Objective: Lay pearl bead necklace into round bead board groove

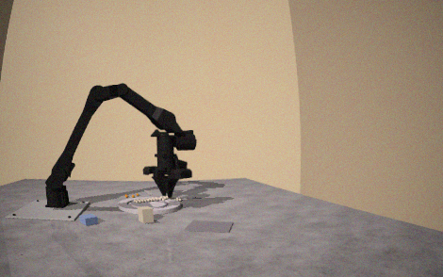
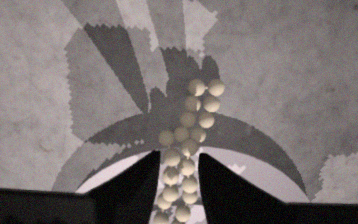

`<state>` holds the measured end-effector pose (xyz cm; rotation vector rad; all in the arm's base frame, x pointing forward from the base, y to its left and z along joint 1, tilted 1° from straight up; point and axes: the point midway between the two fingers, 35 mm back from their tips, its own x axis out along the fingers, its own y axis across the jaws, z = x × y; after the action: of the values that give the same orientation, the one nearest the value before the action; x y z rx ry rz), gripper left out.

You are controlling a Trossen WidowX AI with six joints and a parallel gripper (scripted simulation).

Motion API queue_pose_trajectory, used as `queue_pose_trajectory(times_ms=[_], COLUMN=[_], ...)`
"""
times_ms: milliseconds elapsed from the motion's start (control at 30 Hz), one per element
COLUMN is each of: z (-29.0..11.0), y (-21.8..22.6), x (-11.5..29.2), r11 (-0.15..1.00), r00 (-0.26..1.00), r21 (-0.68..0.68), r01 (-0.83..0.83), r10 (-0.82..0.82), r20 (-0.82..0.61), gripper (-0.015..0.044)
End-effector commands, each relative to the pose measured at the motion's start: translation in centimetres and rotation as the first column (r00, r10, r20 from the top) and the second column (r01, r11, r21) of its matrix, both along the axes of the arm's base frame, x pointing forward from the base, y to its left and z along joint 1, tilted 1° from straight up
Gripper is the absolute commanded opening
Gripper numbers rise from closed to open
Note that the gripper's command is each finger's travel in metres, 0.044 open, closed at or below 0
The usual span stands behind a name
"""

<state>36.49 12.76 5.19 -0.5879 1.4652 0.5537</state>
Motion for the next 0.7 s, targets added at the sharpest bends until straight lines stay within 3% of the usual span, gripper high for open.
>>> queue_pose_trajectory(times_ms=[0, 667], z=[0.0, 1.7], y=[0.0, 0.0], x=[0.0, 0.0], r11=[1.0, 1.0], r00=[1.0, 1.0], r21=[0.0, 0.0], r01=[0.0, 0.002], r10=[0.0, -0.002], r20=[0.0, -0.002], gripper=[0.0, 0.0])
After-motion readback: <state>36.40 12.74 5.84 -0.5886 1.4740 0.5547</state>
